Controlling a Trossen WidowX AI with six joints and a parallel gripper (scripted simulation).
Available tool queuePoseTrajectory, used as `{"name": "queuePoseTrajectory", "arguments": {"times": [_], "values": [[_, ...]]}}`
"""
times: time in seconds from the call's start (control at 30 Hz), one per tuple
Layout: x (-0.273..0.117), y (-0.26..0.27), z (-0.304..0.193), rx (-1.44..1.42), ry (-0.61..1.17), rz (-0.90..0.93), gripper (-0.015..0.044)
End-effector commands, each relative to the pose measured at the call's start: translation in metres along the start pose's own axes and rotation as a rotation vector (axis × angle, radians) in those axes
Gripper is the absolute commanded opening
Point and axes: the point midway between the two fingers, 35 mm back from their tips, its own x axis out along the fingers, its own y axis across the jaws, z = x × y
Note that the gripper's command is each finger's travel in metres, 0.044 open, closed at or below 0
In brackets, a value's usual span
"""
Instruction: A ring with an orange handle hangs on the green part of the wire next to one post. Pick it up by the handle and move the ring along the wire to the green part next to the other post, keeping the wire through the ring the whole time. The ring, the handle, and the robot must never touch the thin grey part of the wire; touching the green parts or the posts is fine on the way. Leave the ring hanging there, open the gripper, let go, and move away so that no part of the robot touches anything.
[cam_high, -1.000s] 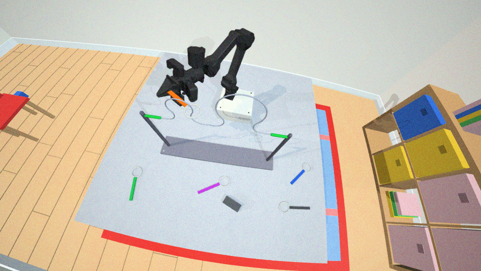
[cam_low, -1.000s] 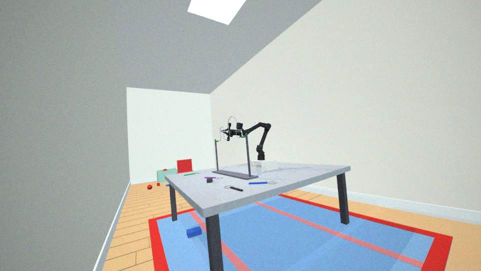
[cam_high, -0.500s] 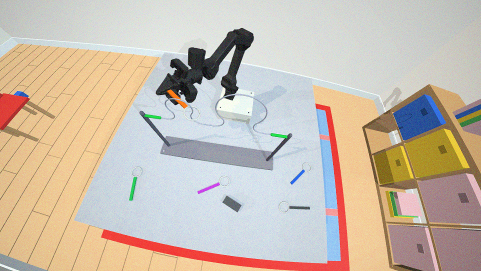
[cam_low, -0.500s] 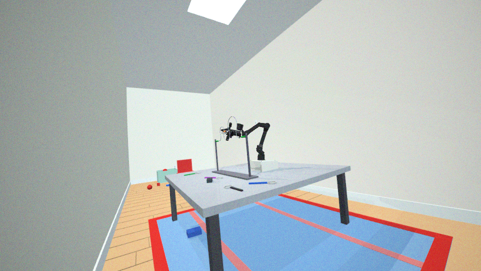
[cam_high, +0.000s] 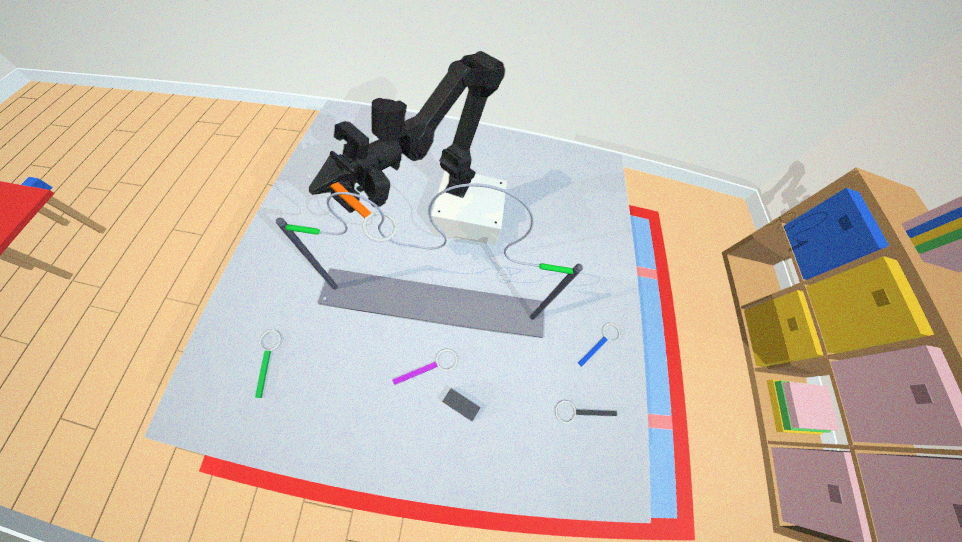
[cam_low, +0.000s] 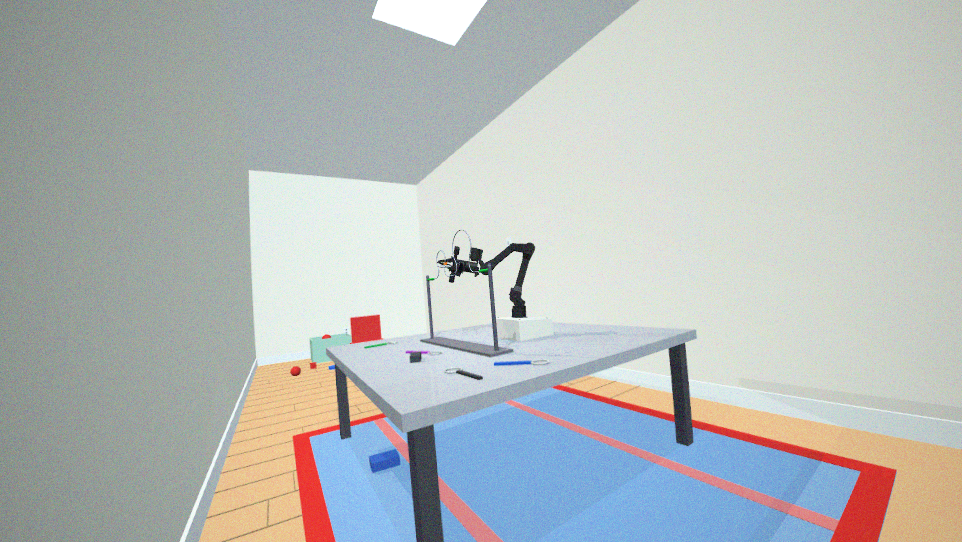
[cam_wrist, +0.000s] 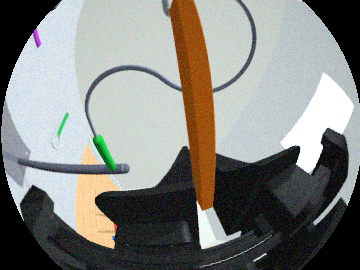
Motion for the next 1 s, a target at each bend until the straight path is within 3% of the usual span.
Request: {"name": "queuePoseTrajectory", "arguments": {"times": [0.0,0.97], "values": [[-0.001,0.011,-0.001,0.062,0.012,0.031,-0.015],[-0.032,0.103,0.034,0.647,0.087,0.365,-0.015]]}}
